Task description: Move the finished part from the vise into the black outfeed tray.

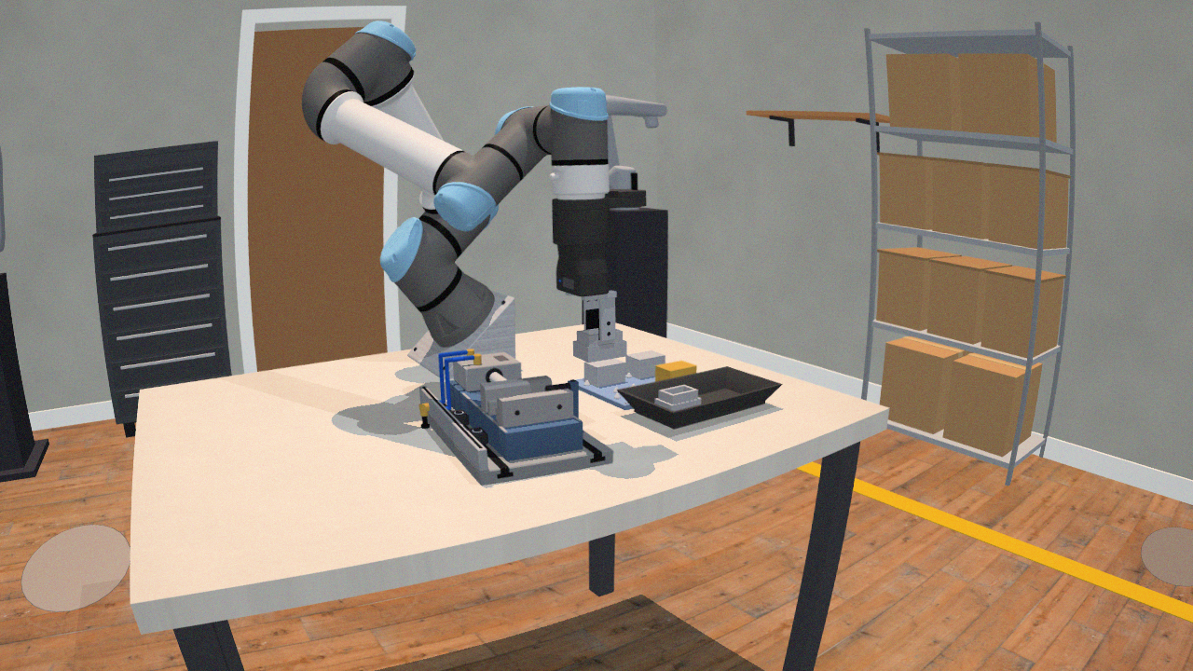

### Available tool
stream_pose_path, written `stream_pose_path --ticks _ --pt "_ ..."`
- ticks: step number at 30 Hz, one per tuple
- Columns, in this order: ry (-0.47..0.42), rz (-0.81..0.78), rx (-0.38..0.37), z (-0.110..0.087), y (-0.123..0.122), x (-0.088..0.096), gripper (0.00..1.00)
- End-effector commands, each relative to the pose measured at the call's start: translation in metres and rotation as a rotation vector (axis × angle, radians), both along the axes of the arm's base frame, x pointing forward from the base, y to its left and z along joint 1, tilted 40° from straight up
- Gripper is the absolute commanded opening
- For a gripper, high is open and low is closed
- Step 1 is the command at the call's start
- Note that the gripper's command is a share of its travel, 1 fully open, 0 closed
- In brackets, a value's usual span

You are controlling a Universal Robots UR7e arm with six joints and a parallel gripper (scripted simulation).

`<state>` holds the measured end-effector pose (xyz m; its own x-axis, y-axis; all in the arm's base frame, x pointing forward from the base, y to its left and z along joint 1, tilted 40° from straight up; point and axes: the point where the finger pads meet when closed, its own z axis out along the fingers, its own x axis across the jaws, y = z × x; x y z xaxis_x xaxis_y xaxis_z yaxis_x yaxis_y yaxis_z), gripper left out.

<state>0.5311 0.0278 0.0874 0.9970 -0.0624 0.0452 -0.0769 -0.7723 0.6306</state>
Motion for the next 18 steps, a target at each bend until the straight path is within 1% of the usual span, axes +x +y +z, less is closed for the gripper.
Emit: stream_pose_path --ticks 1,7,14,16,18 --pt "0.006 0.008 0.003 -0.022 0.028 0.007 0.0" --pt "0.019 0.022 0.005 -0.058 0.072 0.008 0.0" --pt "0.033 0.037 0.001 -0.1 0.121 0.002 0.0" --pt "0.033 0.037 0.001 -0.1 0.121 0.002 0.0" --pt "0.037 0.04 -0.001 -0.112 0.133 -0.001 0.0"
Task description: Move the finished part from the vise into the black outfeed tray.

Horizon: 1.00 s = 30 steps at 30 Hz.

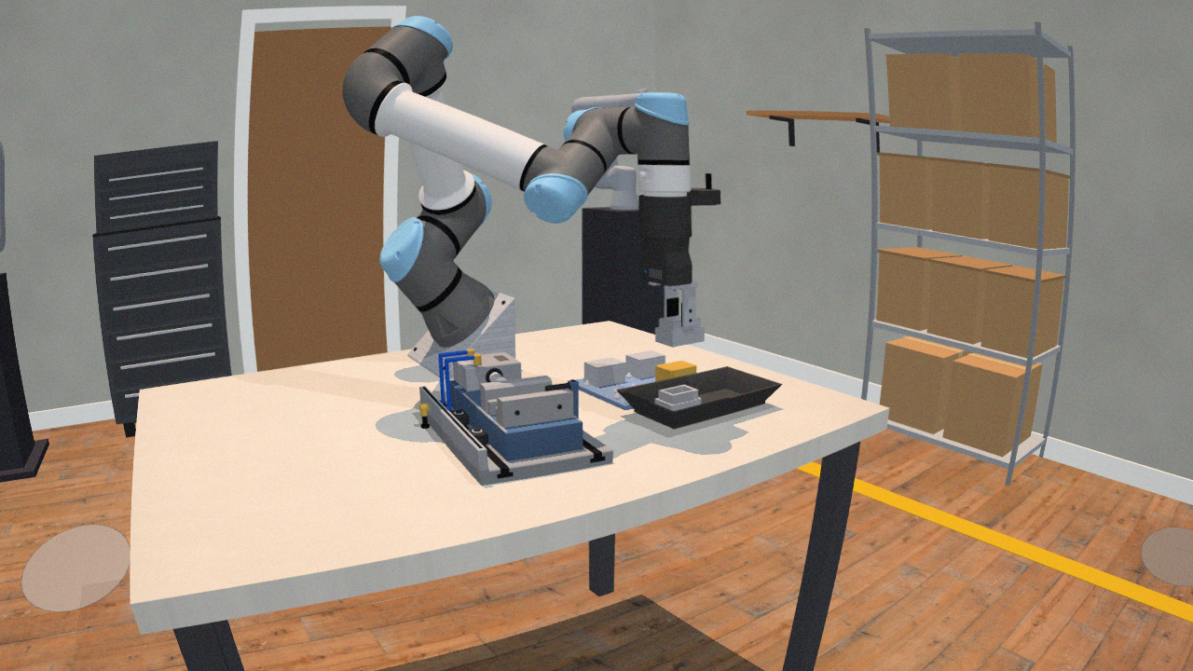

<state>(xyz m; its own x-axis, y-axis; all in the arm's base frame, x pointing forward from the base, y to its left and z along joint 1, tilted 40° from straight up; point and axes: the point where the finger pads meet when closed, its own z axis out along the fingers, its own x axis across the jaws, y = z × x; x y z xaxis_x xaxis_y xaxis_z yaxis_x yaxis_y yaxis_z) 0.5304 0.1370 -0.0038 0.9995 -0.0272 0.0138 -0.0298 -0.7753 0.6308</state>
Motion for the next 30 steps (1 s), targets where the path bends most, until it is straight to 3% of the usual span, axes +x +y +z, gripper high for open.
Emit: stream_pose_path --ticks 1,13,30 --pt "0.007 0.007 -0.004 -0.026 0.03 -0.002 0.0" --pt "0.021 0.022 -0.018 -0.074 0.08 -0.021 0.0" --pt "0.024 0.026 -0.023 -0.087 0.093 -0.027 0.0"
